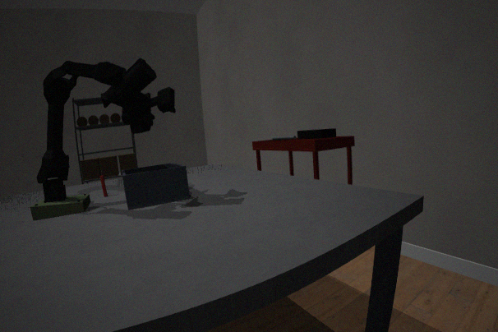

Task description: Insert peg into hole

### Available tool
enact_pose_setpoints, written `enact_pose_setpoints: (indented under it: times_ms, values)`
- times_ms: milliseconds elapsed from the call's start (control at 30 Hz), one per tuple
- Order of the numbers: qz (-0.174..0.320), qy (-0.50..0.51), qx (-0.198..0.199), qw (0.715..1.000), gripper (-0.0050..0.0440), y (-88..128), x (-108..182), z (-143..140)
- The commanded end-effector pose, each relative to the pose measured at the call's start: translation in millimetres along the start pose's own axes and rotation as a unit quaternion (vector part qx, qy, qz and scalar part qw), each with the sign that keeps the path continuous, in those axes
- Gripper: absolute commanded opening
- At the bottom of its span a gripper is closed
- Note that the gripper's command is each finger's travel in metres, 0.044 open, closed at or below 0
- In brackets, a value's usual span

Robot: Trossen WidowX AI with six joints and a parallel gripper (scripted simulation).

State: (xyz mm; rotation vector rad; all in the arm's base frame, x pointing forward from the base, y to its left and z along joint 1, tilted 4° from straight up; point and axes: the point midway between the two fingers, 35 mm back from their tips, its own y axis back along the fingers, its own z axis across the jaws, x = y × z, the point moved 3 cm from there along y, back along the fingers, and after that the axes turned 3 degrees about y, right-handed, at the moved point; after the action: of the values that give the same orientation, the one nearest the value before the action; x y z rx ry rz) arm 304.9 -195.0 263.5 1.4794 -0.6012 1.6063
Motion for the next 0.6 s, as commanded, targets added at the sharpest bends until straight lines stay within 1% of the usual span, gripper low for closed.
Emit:
enact_pose_setpoints:
  times_ms: [0,533,567]
  values:
    - [0.0,0.0,0.0,1.0,0.04,0.0,0.0,0.0]
    - [0.0,0.0,0.0,1.0,0.04,0.0,0.0,0.0]
    - [-0.003,0.001,0.003,1.0,0.0424,-2.5,0.2,-1.7]
